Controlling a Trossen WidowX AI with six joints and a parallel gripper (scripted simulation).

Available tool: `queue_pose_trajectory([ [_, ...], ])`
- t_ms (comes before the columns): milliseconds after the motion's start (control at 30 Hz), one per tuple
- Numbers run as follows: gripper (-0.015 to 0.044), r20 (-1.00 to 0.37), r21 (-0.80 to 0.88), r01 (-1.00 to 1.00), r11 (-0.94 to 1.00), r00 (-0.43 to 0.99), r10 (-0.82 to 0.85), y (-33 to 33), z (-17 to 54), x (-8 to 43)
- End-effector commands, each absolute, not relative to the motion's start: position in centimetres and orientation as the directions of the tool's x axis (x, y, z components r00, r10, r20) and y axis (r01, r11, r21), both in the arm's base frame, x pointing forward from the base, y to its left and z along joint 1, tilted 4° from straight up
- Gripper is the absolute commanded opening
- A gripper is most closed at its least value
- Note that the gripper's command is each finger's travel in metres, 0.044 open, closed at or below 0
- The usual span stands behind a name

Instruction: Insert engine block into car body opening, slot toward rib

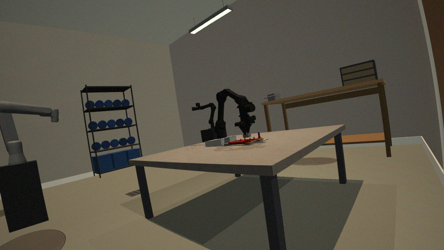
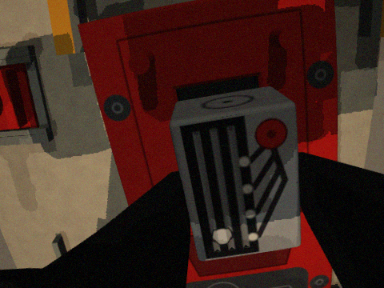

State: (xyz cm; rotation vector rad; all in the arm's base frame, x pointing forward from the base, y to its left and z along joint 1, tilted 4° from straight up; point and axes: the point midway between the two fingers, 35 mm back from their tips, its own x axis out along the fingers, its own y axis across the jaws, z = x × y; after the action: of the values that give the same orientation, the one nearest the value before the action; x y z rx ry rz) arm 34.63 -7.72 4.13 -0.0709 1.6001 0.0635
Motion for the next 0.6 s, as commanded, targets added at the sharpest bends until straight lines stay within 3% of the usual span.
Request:
queue_pose_trajectory([
  [0, 0.0159, -1.0, -0.002, -0.12, 0.993, -0.028, -0.005, -7.66, 4.24, 34.64],
  [333, 0.0159, -1.0, 0.002, -0.25, 0.968, -0.028, -0.005, -7.64, 4.24, 34.64],
  [567, 0.0159, -1.0, -0.001, -0.126, 0.992, -0.028, -0.005, -7.64, 4.24, 34.64],
])
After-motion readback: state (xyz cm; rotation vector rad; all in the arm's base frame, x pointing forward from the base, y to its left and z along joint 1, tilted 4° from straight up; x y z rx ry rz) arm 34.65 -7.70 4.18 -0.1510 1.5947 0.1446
